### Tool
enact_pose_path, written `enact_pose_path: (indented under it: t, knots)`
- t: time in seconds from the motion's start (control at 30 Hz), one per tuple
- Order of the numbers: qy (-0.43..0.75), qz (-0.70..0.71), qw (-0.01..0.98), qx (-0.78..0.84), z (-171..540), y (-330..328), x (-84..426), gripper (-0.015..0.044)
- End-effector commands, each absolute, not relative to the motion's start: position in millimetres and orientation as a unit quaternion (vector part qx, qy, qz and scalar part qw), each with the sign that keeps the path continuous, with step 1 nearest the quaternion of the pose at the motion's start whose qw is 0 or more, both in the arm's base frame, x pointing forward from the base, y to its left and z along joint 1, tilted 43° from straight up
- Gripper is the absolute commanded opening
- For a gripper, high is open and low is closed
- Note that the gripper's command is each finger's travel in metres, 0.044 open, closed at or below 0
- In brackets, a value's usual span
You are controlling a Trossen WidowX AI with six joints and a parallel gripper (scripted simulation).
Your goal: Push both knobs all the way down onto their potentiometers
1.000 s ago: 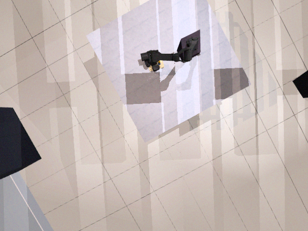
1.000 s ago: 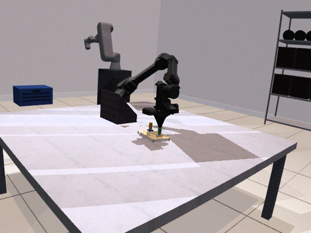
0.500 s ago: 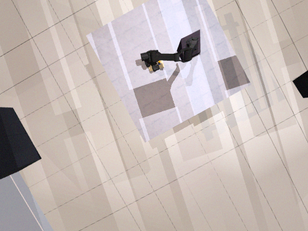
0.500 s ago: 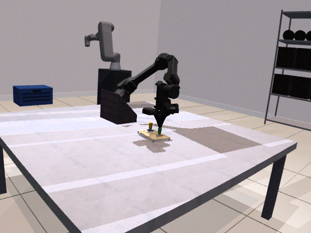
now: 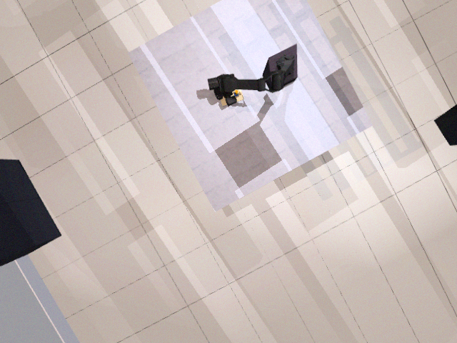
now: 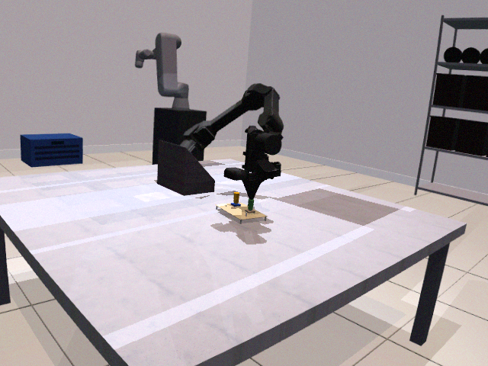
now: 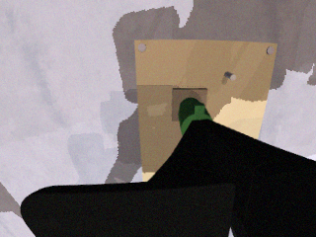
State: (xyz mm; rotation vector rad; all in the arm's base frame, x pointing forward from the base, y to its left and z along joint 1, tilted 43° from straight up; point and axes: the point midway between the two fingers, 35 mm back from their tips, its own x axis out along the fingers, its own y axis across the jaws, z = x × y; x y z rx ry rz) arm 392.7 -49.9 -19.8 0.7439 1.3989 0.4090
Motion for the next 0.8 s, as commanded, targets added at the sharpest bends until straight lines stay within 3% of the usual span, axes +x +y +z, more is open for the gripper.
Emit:
enact_pose_path:
  t: [0.0,0.23,0.53,0.77]
  knots:
    - [0.626,0.186,0.683,0.328,-16.4,-51.9,392.6,0.0]
    - [0.626,0.186,0.683,0.328,-8.5,-58.8,390.6,0.0]
    - [0.627,0.185,0.68,0.333,-12.2,-55.4,388.1,0.0236]
    - [0.629,0.181,0.681,0.33,-3.0,-63.9,314.3,0.042]
